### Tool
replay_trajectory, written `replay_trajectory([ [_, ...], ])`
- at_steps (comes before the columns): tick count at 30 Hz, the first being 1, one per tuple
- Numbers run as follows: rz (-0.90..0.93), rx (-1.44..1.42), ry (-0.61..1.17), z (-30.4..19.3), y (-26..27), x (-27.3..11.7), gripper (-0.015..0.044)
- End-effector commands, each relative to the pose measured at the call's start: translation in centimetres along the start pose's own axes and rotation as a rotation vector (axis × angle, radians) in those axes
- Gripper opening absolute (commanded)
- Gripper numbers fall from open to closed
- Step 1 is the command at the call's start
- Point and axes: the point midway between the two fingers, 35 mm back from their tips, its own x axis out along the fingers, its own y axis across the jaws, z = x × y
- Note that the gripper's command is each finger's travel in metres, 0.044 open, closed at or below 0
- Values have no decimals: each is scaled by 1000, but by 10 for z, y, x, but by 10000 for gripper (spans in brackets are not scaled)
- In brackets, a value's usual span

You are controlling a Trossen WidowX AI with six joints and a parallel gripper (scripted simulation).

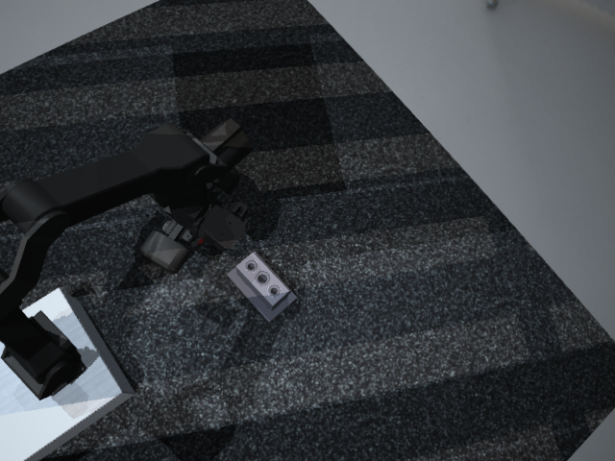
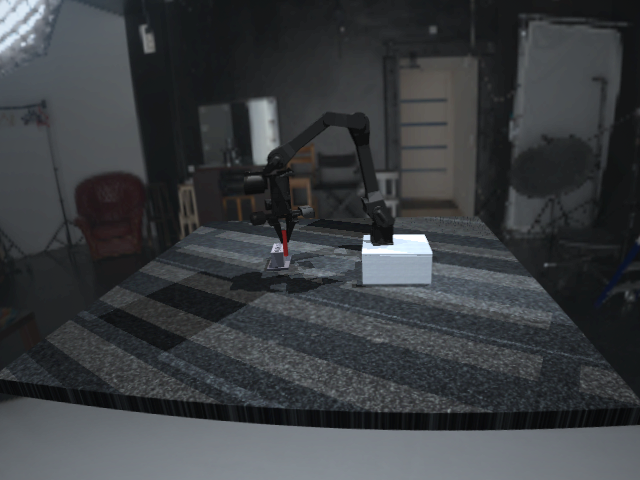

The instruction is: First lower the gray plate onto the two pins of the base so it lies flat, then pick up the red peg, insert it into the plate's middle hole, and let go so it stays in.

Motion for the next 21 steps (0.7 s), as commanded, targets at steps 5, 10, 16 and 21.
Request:
replay_trajectory([
  [5,3,-3,-3,22,5,-2,0],
  [10,7,-2,-3,36,7,-2,0],
  [16,14,-1,-4,54,8,-3,0],
  [21,13,-2,-7,69,8,-3,0],
])
